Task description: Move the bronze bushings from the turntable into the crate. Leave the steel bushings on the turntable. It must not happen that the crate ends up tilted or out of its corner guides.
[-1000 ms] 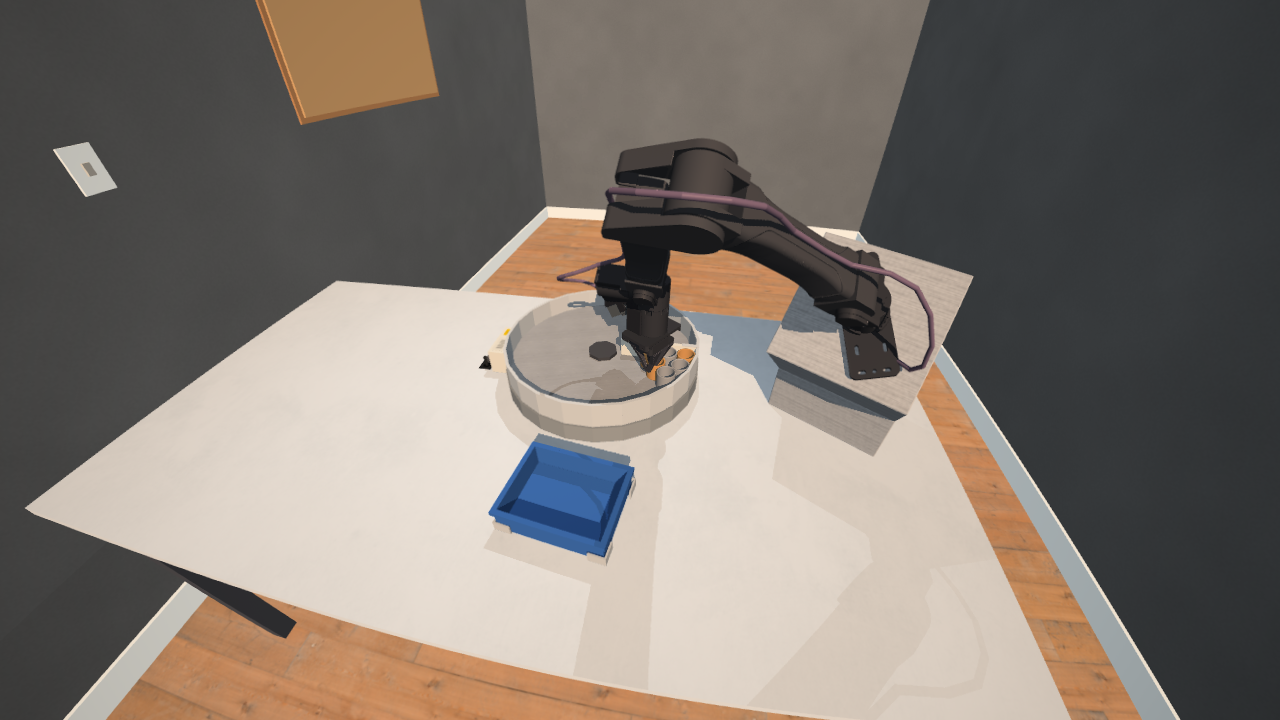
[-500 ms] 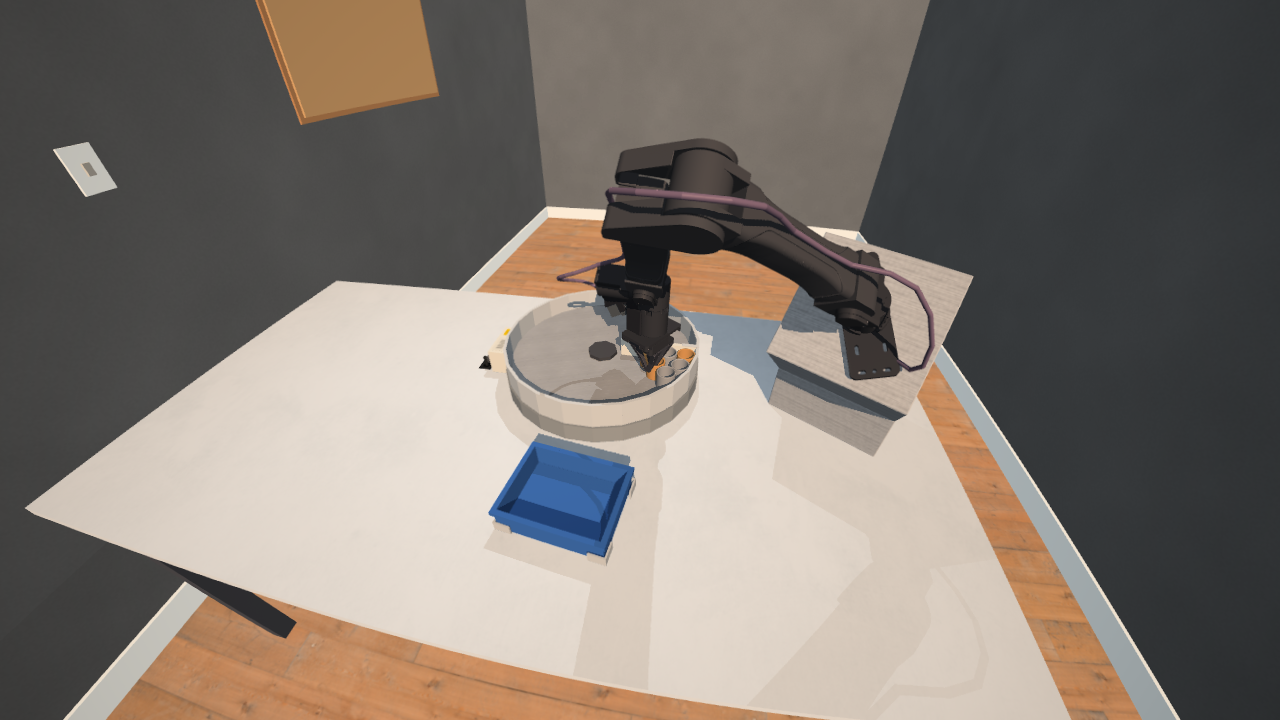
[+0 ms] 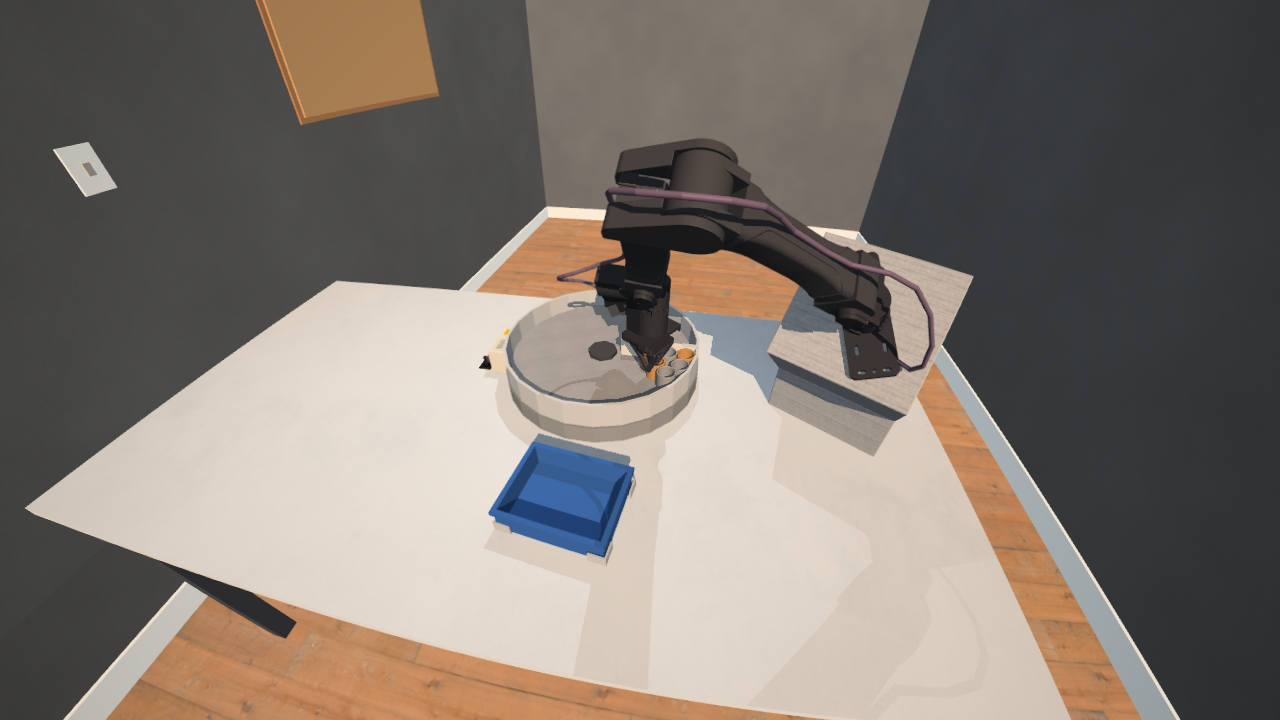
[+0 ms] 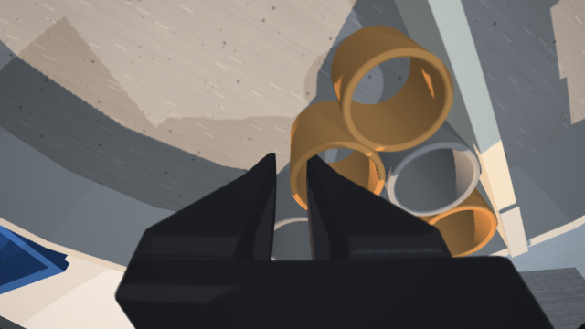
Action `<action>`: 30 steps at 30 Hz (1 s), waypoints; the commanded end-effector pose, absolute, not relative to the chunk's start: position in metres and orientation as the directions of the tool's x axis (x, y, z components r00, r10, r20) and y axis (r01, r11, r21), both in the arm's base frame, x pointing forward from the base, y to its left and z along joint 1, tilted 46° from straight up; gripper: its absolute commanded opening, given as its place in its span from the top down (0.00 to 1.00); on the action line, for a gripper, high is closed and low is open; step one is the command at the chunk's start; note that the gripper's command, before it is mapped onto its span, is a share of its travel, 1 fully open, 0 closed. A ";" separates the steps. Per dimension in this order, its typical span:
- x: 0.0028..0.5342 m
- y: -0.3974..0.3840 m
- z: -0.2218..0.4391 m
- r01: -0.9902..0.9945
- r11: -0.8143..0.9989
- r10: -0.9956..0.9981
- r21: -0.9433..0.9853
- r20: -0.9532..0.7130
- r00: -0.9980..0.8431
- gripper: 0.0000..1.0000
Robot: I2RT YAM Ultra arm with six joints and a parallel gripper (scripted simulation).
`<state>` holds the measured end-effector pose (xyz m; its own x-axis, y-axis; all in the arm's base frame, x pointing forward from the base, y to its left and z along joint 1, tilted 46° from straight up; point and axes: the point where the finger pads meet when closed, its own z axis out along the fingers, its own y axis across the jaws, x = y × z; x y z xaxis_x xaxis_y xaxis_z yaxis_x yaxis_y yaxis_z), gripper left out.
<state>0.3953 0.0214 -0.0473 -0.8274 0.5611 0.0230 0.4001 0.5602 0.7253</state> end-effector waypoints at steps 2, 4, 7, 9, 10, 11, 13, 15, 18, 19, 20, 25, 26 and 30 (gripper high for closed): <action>0.385 0.023 -0.062 0.433 0.555 0.571 0.710 0.054 -0.819 0.85; 0.385 0.025 -0.063 0.431 0.557 0.567 0.710 0.054 -0.822 0.85; 0.385 0.022 -0.063 0.436 0.551 0.575 0.712 0.055 -0.816 0.85; 0.386 0.021 -0.063 0.437 0.550 0.577 0.712 0.055 -0.815 0.85; 0.386 0.021 -0.063 0.437 0.549 0.577 0.712 0.055 -0.815 0.85; 0.386 0.021 -0.063 0.437 0.549 0.577 0.712 0.055 -0.815 0.85; 0.386 0.021 -0.063 0.434 0.551 0.575 0.713 0.053 -0.816 0.85; 0.386 0.021 -0.063 0.434 0.551 0.575 0.713 0.053 -0.817 0.85; 0.386 0.021 -0.063 0.434 0.551 0.575 0.713 0.053 -0.817 0.85; 0.386 0.021 -0.063 0.434 0.551 0.575 0.713 0.053 -0.817 0.85; 0.386 0.021 -0.063 0.434 0.551 0.575 0.713 0.053 -0.817 0.85; 0.386 0.021 -0.063 0.434 0.551 0.575 0.713 0.053 -0.817 0.85; 0.386 0.021 -0.063 0.434 0.551 0.575 0.713 0.053 -0.817 0.85; 0.386 0.021 -0.063 0.434 0.551 0.575 0.713 0.053 -0.817 0.85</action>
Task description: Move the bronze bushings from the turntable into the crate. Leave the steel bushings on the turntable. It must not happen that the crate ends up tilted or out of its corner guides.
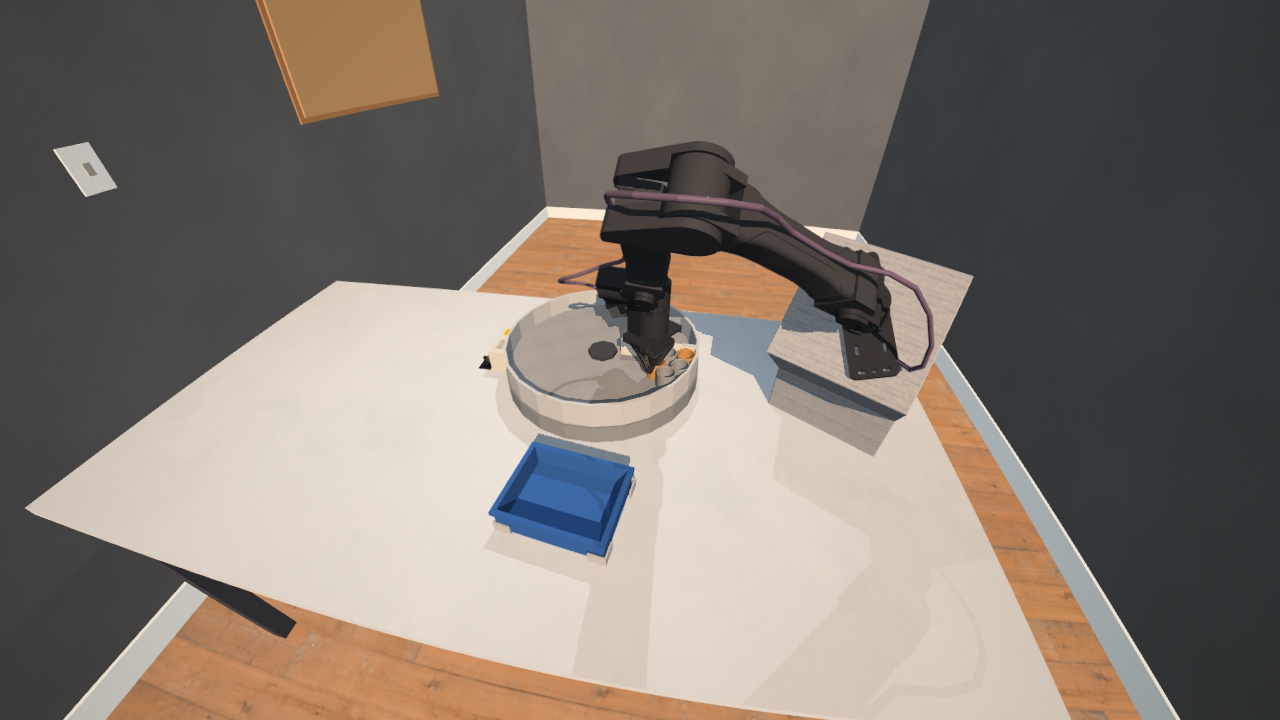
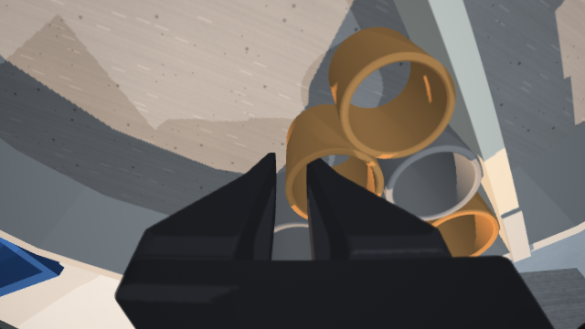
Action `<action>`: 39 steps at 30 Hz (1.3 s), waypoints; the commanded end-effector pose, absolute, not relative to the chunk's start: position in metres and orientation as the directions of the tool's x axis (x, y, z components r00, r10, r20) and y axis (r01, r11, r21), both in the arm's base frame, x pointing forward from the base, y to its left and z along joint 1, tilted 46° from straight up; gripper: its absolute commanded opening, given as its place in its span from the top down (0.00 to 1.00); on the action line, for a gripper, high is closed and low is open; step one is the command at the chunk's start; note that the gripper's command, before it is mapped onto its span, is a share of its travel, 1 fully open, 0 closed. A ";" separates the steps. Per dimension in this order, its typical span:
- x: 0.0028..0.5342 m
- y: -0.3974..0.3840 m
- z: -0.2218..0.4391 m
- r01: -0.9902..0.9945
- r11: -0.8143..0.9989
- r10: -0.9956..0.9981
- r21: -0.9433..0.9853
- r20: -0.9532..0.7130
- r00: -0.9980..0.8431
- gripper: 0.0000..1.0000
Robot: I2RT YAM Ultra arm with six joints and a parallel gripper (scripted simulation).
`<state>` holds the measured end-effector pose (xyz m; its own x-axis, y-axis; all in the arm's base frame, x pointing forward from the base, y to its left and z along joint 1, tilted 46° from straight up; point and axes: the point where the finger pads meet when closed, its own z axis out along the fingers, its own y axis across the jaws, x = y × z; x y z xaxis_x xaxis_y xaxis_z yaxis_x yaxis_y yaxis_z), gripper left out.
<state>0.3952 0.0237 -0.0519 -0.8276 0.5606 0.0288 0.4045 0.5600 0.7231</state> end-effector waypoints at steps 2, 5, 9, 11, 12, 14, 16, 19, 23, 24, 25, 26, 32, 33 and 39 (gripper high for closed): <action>0.386 0.021 -0.063 0.434 0.551 0.575 0.713 0.053 -0.817 0.85; 0.386 0.021 -0.063 0.434 0.551 0.575 0.713 0.053 -0.817 0.85; 0.386 0.021 -0.063 0.434 0.551 0.575 0.713 0.053 -0.817 0.85; 0.386 0.021 -0.063 0.434 0.551 0.575 0.713 0.053 -0.817 0.85; 0.386 0.021 -0.063 0.434 0.551 0.575 0.713 0.053 -0.817 0.85; 0.386 0.021 -0.062 0.433 0.550 0.574 0.714 0.053 -0.817 1.00; 0.386 0.021 -0.062 0.433 0.550 0.574 0.714 0.053 -0.817 1.00; 0.385 0.021 -0.062 0.432 0.549 0.573 0.715 0.054 -0.818 1.00; 0.385 0.022 -0.062 0.432 0.548 0.573 0.716 0.055 -0.818 1.00; 0.385 0.022 -0.062 0.432 0.548 0.573 0.716 0.055 -0.818 1.00; 0.385 0.022 -0.062 0.432 0.548 0.573 0.716 0.055 -0.818 1.00; 0.385 0.022 -0.062 0.432 0.548 0.573 0.716 0.055 -0.818 1.00; 0.385 0.022 -0.062 0.432 0.548 0.573 0.716 0.055 -0.818 1.00; 0.385 0.022 -0.062 0.432 0.548 0.573 0.716 0.055 -0.818 1.00; 0.385 0.022 -0.062 0.432 0.548 0.573 0.716 0.055 -0.818 1.00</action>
<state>0.3938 0.0234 -0.0531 -0.8266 0.5620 0.0295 0.4068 0.5606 0.7213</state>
